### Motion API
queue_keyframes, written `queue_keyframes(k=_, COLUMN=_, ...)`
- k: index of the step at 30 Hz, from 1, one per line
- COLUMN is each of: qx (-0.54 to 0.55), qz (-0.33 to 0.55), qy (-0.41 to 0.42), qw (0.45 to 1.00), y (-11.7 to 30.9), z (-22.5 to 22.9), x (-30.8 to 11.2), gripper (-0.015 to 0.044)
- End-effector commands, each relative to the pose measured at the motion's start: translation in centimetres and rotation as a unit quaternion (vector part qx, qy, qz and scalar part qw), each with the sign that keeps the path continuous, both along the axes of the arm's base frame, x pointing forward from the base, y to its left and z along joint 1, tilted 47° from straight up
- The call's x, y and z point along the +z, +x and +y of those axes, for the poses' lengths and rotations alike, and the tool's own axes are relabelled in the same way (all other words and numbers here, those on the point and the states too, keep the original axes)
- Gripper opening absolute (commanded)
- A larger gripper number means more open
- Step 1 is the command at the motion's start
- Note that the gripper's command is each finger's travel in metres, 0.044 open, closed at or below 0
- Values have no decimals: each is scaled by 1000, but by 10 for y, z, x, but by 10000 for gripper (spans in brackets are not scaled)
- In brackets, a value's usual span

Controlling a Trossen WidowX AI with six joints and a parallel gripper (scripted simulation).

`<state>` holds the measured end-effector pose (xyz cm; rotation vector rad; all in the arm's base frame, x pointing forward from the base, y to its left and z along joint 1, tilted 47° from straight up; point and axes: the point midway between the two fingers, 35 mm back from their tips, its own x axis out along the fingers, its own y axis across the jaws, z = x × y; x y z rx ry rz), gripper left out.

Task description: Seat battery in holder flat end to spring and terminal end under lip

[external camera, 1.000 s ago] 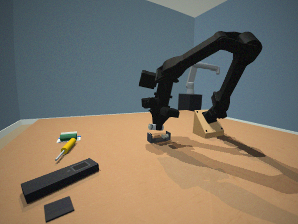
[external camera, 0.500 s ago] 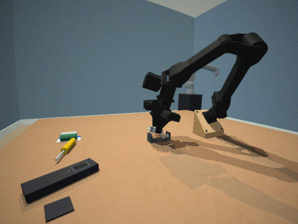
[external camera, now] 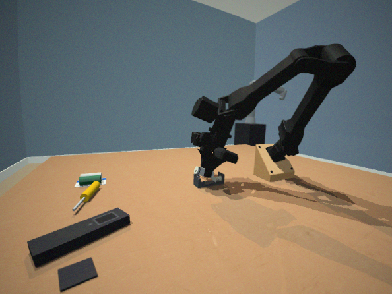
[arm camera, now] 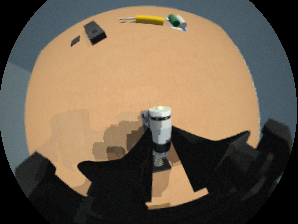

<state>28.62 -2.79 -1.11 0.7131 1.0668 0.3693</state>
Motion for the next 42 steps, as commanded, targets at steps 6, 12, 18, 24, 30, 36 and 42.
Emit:
queue_keyframes(k=6, qx=-18, qz=-15, qy=-2, qw=1000, y=-1, z=3, x=-3, gripper=83)
queue_keyframes(k=12, qx=-29, qz=-25, qy=-3, qw=999, y=-2, z=5, x=-3, gripper=83)
queue_keyframes(k=18, qx=-41, qz=-35, qy=-4, qw=999, y=-4, z=7, x=-4, gripper=83)
queue_keyframes(k=24, qx=-51, qz=-44, qy=-5, qw=998, y=-5, z=9, x=-4, gripper=83)
queue_keyframes(k=30, qx=-55, qz=-44, qy=-9, qw=997, y=-6, z=11, x=-3, gripper=83)
queue_keyframes(k=36, qx=-54, qz=-42, qy=-10, qw=998, y=-10, z=13, x=-4, gripper=83)
queue_keyframes(k=42, qx=-53, qz=-39, qy=-11, qw=998, y=-16, z=14, x=-6, gripper=83)
